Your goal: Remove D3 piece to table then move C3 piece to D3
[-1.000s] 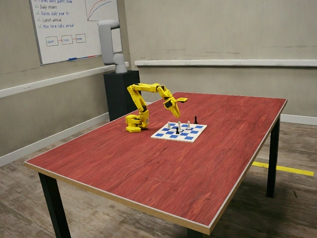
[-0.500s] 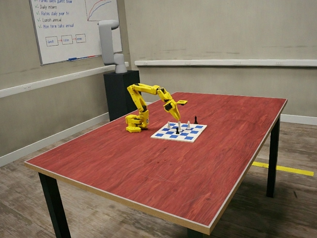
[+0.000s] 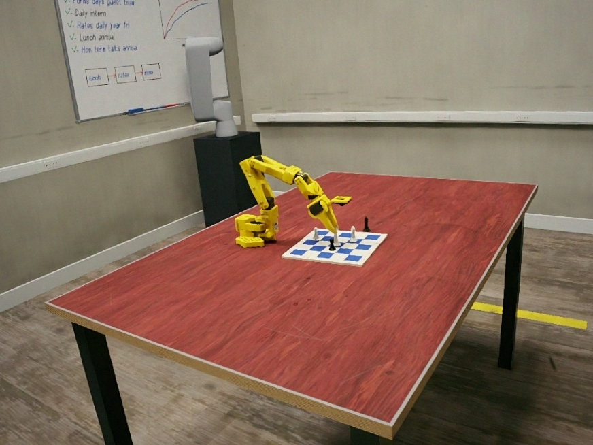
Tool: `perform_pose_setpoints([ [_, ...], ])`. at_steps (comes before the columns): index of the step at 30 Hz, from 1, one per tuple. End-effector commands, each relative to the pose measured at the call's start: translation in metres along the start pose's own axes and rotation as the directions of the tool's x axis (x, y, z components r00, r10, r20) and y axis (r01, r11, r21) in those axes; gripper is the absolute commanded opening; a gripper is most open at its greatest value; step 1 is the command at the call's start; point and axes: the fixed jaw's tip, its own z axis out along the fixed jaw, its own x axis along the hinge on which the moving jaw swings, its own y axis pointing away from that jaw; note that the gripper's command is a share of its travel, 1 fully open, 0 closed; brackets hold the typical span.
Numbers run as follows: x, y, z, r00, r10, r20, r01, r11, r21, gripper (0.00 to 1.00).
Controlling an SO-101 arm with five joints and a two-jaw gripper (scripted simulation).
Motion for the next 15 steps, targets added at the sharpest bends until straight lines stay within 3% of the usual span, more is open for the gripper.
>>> perform_pose_setpoints([
  [1, 0.0059, -0.0018, 0.007, 1.0, 0.0, -0.013, 0.0, 1.0, 0.004, 0.12],
  [15, 0.0094, -0.0019, 0.0126, 1.0, 0.0, -0.013, 0.0, 1.0, 0.004, 0.12],
])
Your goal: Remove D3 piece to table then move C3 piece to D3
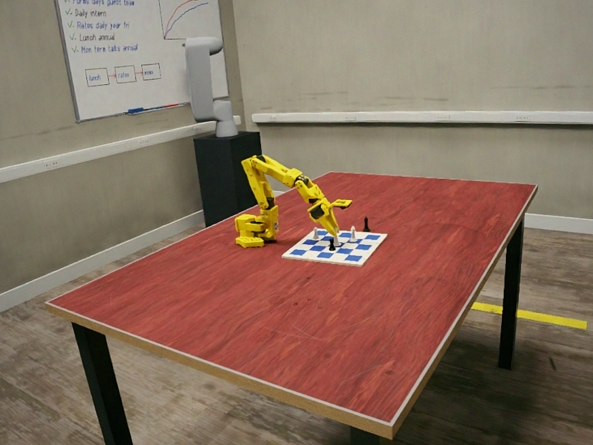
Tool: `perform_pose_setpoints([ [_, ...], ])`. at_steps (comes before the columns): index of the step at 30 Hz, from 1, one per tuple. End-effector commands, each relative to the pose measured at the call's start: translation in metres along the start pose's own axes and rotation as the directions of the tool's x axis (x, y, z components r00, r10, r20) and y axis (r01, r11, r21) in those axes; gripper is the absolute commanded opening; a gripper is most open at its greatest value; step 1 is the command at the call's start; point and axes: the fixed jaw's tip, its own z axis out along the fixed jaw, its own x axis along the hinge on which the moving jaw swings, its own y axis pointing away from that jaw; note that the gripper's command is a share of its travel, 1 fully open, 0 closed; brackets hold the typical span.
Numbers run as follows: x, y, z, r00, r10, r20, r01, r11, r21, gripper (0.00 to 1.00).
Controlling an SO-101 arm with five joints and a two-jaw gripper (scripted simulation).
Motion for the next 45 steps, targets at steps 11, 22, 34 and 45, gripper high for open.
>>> perform_pose_setpoints([
  [11, 0.0127, -0.0018, 0.0066, 1.0, -0.001, -0.026, 0.001, 1.0, 0.004, 0.12],
  [22, 0.0127, -0.0027, 0.0066, 1.0, -0.001, -0.026, 0.001, 1.0, 0.006, 0.12],
  [34, 0.0127, -0.0049, 0.0066, 1.0, -0.001, -0.026, 0.001, 1.0, 0.011, 0.12],
  [45, 0.0127, -0.0049, 0.0066, 1.0, -0.001, -0.026, 0.001, 1.0, 0.011, 0.08],
])
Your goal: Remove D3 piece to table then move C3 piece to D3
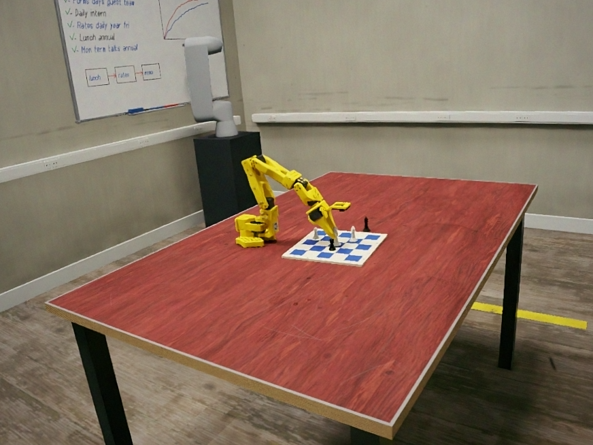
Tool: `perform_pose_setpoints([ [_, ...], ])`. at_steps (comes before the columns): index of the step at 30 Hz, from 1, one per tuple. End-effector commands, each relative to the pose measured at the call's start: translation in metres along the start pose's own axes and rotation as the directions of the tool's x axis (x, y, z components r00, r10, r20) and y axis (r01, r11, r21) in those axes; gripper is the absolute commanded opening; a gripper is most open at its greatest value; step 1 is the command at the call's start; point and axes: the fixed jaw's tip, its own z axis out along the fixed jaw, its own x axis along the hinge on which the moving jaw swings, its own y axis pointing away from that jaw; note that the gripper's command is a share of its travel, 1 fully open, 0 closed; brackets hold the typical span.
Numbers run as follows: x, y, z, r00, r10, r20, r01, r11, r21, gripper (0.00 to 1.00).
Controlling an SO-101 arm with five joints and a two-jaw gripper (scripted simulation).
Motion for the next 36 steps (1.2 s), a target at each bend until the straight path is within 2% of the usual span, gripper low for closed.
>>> perform_pose_setpoints([
  [1, 0.0066, -0.0018, 0.003, 1.0, 0.0, -0.025, 0.001, 1.0, 0.004, 0.07],
  [15, 0.0066, -0.0018, 0.003, 1.0, 0.0, -0.025, 0.001, 1.0, 0.004, 0.0],
  [36, 0.0066, -0.0018, 0.003, 1.0, 0.0, -0.025, 0.001, 1.0, 0.004, 0.0],
])
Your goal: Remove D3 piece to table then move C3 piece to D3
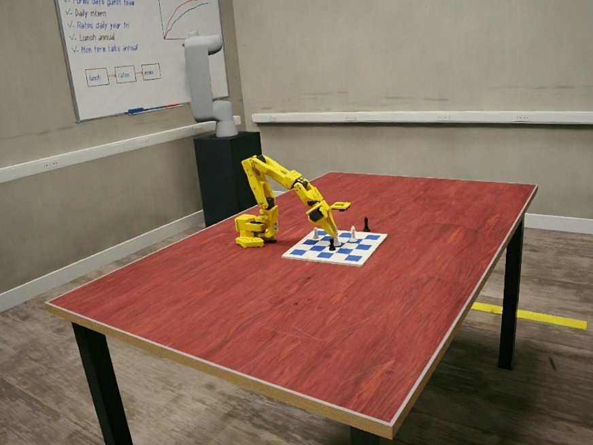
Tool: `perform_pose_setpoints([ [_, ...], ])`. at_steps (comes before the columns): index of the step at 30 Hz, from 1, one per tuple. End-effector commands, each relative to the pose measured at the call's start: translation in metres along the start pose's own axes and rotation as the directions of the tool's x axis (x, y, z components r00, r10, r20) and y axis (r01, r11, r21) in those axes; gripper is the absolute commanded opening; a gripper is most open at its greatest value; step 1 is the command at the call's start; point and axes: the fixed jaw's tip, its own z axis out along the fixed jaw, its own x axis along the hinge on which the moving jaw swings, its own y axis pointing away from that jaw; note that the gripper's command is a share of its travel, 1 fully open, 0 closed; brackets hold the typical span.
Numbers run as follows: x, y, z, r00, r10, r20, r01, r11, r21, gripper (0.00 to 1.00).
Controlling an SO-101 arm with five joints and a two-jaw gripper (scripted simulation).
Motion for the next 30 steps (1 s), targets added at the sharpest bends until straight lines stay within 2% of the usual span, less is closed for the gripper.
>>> perform_pose_setpoints([
  [1, 0.007, -0.002, 0.003, 1.0, -0.001, -0.025, 0.001, 1.0, 0.003, 0.0],
  [10, 0.006, -0.002, 0.002, 1.0, -0.001, -0.025, 0.001, 1.0, 0.004, 0.0],
  [20, 0.002, -0.004, -0.005, 1.0, -0.001, -0.025, 0.001, 1.0, 0.008, 0.0],
  [30, -0.008, -0.004, -0.021, 1.0, -0.001, -0.024, 0.001, 1.0, 0.008, 0.0],
])
